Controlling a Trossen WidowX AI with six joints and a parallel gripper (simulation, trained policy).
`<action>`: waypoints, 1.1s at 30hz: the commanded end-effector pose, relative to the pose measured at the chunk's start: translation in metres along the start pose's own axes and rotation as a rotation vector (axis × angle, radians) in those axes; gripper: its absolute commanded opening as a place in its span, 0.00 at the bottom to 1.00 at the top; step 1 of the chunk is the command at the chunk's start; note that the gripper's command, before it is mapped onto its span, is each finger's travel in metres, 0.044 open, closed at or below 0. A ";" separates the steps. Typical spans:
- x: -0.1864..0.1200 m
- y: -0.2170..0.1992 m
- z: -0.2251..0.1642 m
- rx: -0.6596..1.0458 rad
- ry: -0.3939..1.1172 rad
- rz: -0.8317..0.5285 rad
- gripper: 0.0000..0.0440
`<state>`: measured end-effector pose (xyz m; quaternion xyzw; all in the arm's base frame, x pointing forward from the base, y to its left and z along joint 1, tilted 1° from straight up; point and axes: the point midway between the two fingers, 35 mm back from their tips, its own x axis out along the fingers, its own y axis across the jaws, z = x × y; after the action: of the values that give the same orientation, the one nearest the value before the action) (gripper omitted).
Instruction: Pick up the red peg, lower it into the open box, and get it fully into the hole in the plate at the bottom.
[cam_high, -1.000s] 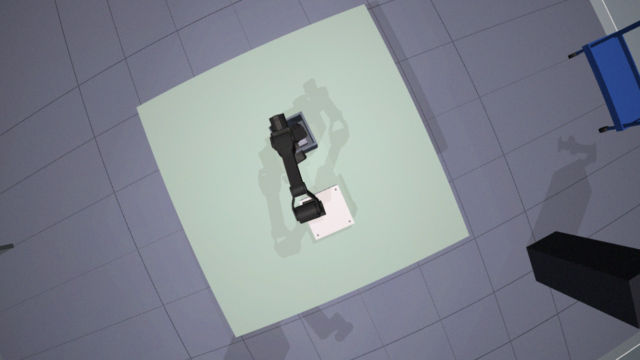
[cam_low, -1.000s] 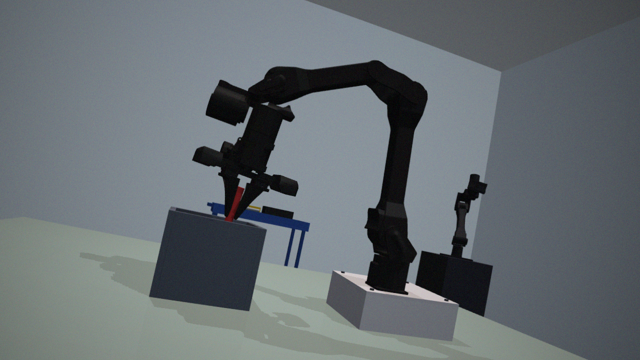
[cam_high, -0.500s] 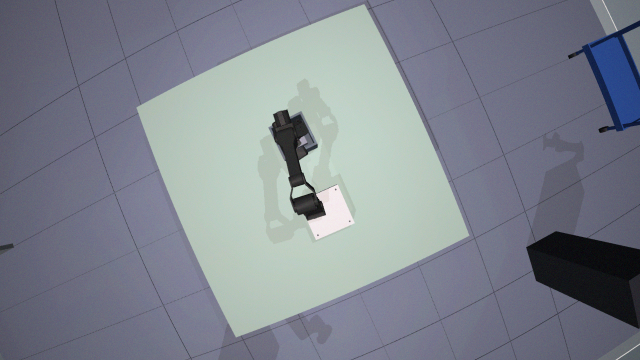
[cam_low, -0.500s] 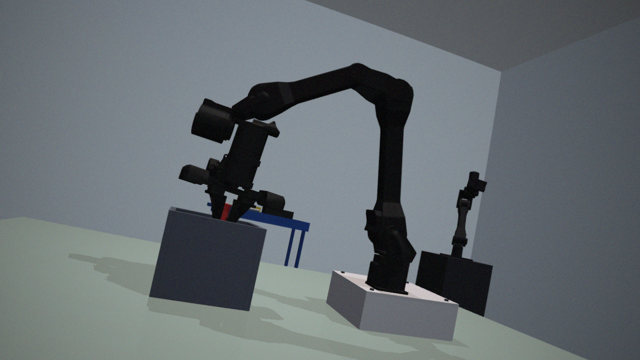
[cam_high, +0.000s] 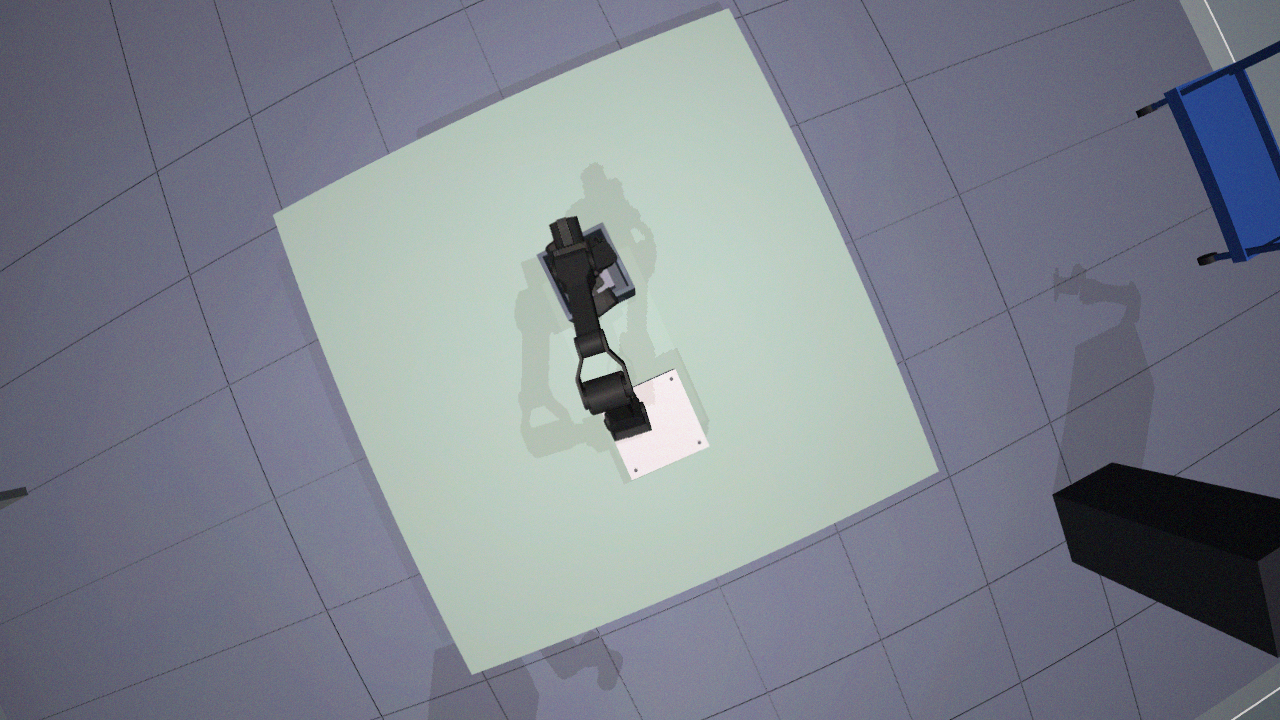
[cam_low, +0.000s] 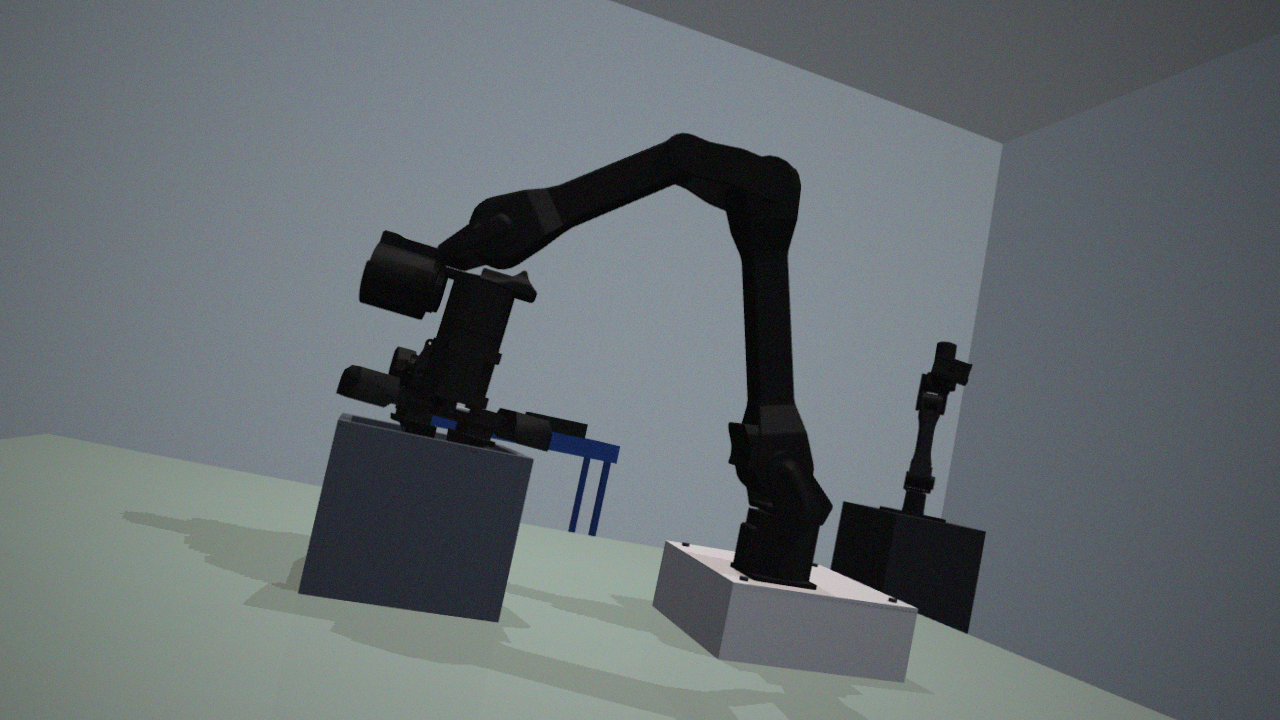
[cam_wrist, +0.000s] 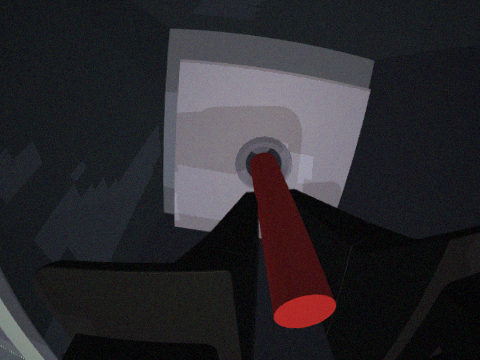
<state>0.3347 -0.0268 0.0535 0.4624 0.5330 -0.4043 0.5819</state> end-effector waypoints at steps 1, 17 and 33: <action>0.007 -0.001 0.001 -0.017 0.004 -0.025 0.17; -0.012 0.007 0.005 0.013 0.138 -0.022 0.41; -0.045 0.018 0.015 0.053 0.256 0.054 0.53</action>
<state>0.3487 -0.0361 0.0947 0.5314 0.5794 -0.3489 0.5101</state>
